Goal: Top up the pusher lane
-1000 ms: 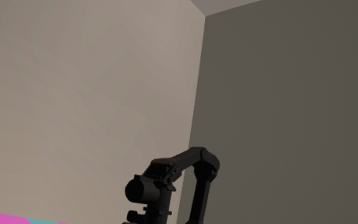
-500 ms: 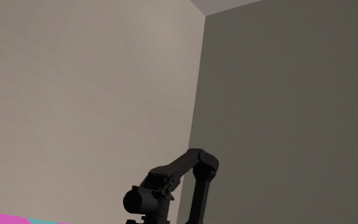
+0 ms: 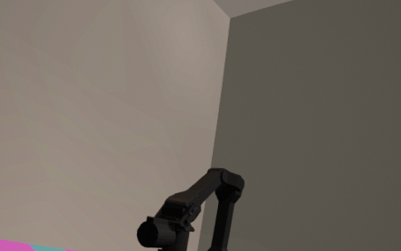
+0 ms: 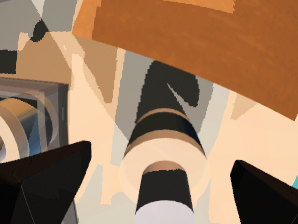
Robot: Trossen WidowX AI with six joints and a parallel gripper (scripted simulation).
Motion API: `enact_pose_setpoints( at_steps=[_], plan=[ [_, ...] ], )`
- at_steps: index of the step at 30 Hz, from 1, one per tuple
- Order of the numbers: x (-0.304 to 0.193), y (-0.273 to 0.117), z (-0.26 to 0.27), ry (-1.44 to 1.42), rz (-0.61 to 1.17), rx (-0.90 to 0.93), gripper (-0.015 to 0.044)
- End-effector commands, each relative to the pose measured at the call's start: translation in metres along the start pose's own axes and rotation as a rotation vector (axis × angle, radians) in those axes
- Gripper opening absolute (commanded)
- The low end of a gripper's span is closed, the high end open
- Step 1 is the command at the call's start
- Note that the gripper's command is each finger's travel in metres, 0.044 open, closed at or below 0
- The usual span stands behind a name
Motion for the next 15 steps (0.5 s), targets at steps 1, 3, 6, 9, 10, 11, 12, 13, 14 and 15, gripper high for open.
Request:
enact_pose_setpoints(
  at_steps=[1,3,6,9,10,11,12,13,14,15],
  plan=[
    [-0.001,0.001,0.000,0.002,0.004,0.000,0.0282],
    [-0.001,0.001,0.000,0.002,0.004,0.000,0.0230],
    [-0.001,0.001,0.000,0.002,0.004,0.000,0.0171],
    [-0.001,0.001,0.000,0.002,0.004,0.000,0.0151],
    [-0.001,0.001,0.000,0.002,0.004,0.000,0.0144],
    [-0.001,0.001,0.000,0.002,0.004,0.000,0.0118],
    [-0.001,0.000,0.000,0.002,0.004,0.000,0.0092],
    [-0.001,-0.003,0.001,0.002,0.004,0.000,0.0065],
    [-0.001,-0.007,0.001,0.002,0.004,0.000,0.0039],
    [-0.001,-0.012,0.002,0.002,0.004,0.000,0.0013]
  ],
)
Point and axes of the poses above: the point midway between the two fingers, 35 mm back from their tips, its own y axis out along the fingers, its own z axis across the jaws, x = y × z, the point moved 2 cm from there along -y, back along the fingers, and after that the axes turned 7 degrees about -y, right-handed, at the moved point
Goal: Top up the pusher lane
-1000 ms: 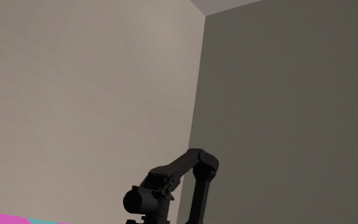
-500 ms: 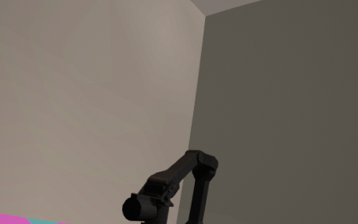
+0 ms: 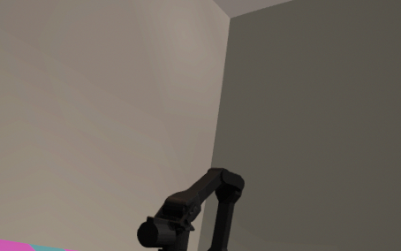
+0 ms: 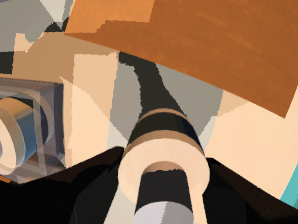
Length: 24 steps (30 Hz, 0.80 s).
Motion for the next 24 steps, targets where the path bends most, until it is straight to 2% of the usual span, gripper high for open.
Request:
enact_pose_setpoints(
  at_steps=[1,17,24],
  plan=[
    [-0.001,-0.016,0.005,0.003,0.003,0.013,0.0000],
    [-0.004,-0.101,0.000,0.003,0.004,0.013,0.0000],
    [-0.004,-0.102,0.002,-0.082,0.003,0.013,0.0000]
  ],
)
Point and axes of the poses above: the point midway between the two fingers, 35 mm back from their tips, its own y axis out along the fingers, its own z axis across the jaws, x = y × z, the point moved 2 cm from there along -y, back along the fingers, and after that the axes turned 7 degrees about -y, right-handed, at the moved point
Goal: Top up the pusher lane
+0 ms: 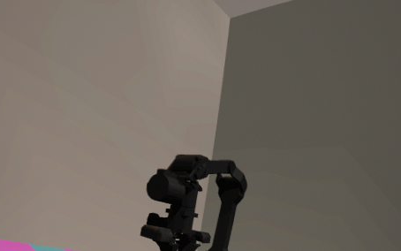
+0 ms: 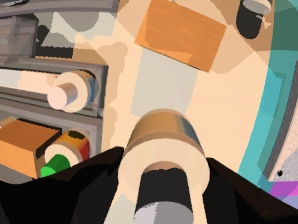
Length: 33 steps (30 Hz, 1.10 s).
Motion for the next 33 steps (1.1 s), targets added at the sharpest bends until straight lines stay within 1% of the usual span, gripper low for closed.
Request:
enact_pose_setpoints(
  at_steps=[1,33],
  plan=[
    [0.000,0.000,0.003,-0.087,0.003,0.005,0.0000],
    [0.008,0.034,0.035,-1.177,-0.002,0.008,0.0000]
  ],
)
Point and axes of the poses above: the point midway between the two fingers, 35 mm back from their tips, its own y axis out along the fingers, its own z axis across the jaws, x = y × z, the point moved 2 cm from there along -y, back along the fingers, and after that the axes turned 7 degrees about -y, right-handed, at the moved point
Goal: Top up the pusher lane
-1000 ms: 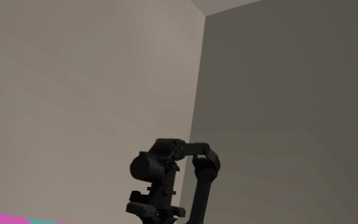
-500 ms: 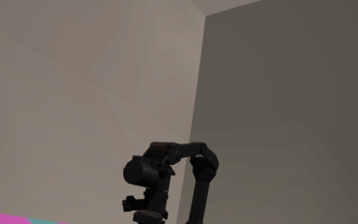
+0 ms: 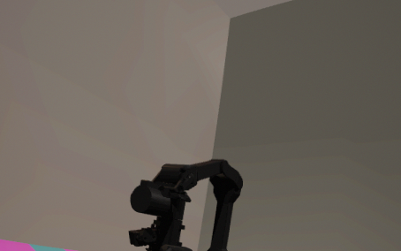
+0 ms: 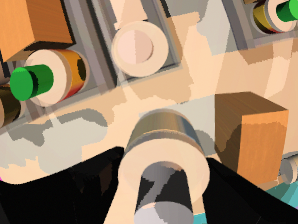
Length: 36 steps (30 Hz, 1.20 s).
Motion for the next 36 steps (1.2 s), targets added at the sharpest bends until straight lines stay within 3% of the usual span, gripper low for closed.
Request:
enact_pose_setpoints(
  at_steps=[1,11,36],
  plan=[
    [0.003,0.004,0.001,-0.120,0.000,0.004,0.0000],
    [0.012,0.015,0.002,-0.438,-0.002,0.004,0.0000],
    [0.015,0.039,0.004,-0.444,-0.002,0.004,0.0000]
  ],
)
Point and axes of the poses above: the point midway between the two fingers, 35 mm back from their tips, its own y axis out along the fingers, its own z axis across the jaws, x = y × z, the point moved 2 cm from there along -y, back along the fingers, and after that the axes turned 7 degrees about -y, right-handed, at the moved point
